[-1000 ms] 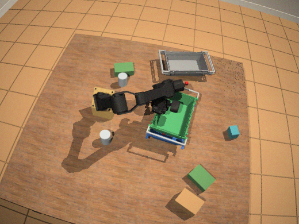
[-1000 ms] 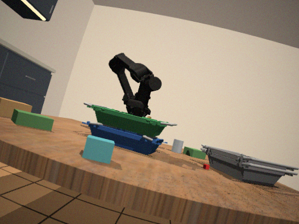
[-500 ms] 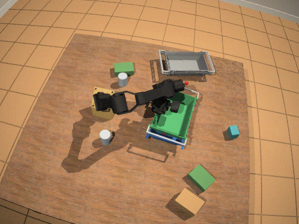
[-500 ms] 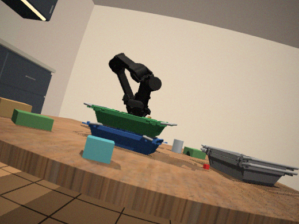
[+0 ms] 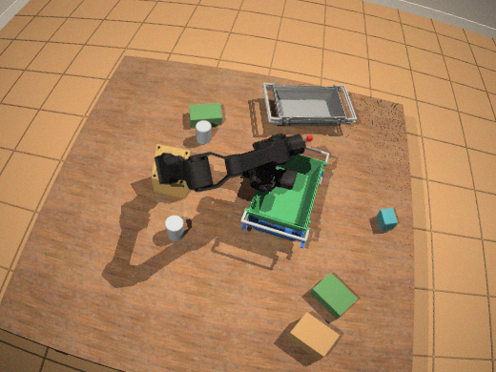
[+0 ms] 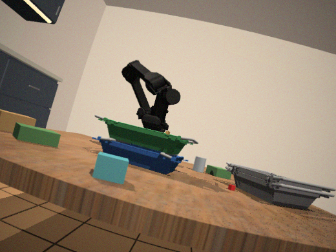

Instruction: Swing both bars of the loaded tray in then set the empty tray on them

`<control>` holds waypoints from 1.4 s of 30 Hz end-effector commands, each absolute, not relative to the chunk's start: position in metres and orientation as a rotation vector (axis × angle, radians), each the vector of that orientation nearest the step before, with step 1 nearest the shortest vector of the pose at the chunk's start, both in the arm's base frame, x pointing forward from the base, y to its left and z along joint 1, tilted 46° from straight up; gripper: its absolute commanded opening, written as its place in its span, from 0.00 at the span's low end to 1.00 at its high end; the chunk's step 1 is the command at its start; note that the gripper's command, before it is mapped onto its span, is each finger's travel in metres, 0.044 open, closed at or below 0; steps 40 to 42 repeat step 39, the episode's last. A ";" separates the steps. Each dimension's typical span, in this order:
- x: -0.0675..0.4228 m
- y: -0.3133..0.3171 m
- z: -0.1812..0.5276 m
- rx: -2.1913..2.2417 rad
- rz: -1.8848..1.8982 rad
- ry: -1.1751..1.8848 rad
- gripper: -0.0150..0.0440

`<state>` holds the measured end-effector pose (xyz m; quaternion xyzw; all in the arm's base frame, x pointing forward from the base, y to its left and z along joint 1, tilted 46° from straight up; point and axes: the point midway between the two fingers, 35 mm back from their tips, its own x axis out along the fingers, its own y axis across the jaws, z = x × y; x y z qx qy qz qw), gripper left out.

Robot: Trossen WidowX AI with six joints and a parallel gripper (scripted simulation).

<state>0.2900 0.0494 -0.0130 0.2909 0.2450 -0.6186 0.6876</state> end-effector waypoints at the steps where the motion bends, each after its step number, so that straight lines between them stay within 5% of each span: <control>1: 0.289 0.049 -0.014 0.647 -1.387 0.555 0.78; 10: 0.289 0.049 -0.014 0.647 -1.387 0.555 1.00; 42: 0.278 0.128 0.064 0.648 -1.387 0.559 1.00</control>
